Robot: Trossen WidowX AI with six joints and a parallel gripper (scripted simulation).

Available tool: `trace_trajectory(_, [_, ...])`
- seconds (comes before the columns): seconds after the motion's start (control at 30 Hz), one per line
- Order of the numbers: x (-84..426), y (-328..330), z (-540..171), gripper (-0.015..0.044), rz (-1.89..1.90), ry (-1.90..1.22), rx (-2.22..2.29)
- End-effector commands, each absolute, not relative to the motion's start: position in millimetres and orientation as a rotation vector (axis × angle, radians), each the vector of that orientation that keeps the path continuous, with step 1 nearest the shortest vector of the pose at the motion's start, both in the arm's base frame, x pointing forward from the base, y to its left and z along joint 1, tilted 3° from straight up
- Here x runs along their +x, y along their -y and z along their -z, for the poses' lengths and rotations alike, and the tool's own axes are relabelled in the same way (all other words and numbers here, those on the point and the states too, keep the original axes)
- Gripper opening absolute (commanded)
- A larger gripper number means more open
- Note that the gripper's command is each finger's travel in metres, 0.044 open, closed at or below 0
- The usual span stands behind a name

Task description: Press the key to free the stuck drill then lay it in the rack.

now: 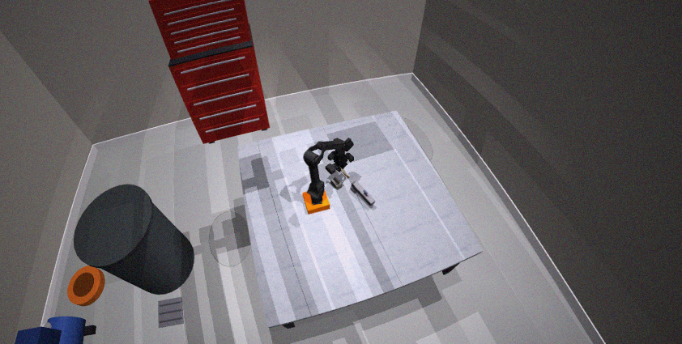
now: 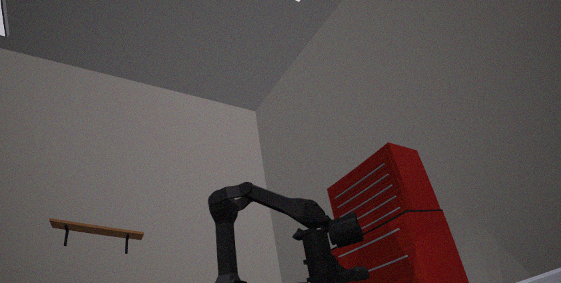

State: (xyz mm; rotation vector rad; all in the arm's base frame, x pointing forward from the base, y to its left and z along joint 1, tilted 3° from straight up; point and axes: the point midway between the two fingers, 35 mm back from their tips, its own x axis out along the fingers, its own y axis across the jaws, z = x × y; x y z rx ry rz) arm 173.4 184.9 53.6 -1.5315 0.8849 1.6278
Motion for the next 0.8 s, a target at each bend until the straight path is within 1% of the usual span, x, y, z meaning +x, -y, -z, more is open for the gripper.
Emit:
trace_trajectory(0.0, [166.4,-182.6,-52.9,0.0000,-1.622,-0.883,-1.527])
trace_trajectory(0.77, [128.6,-170.3,-47.4,0.0000,-1.625,-0.886,-1.525])
